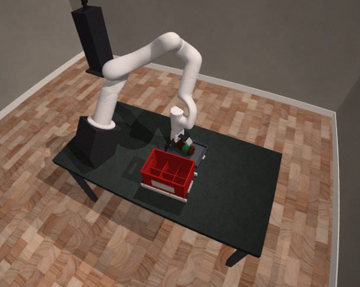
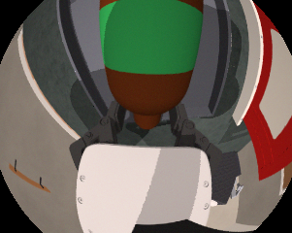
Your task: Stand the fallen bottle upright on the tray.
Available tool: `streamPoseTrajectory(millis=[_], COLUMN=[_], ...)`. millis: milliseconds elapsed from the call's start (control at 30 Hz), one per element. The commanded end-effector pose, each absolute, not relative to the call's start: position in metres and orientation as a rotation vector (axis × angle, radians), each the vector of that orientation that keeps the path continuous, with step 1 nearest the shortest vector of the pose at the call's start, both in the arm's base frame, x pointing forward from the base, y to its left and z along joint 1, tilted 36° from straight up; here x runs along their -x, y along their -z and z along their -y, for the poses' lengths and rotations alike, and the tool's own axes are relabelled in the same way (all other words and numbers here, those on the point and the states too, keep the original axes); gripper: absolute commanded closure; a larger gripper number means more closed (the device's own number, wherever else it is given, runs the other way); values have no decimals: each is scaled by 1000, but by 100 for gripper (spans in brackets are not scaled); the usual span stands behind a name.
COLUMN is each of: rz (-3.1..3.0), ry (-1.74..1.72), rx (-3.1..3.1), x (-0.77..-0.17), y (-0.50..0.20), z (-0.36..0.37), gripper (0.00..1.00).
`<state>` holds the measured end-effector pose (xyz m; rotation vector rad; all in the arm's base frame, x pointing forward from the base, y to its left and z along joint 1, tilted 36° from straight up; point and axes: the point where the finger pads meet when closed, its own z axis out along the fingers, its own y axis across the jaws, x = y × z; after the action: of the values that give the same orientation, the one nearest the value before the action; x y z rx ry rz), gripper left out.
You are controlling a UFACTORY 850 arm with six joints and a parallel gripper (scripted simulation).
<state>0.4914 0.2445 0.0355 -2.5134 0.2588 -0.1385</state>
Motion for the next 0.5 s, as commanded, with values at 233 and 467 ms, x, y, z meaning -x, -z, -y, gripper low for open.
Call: streamPoseTrajectory(millis=[233,467], rz=[-259,-259], ry=[140,140], rx=[2513,2513], x=[-492,-492], y=[-36,-36], z=[-244,-244], gripper=[35,100])
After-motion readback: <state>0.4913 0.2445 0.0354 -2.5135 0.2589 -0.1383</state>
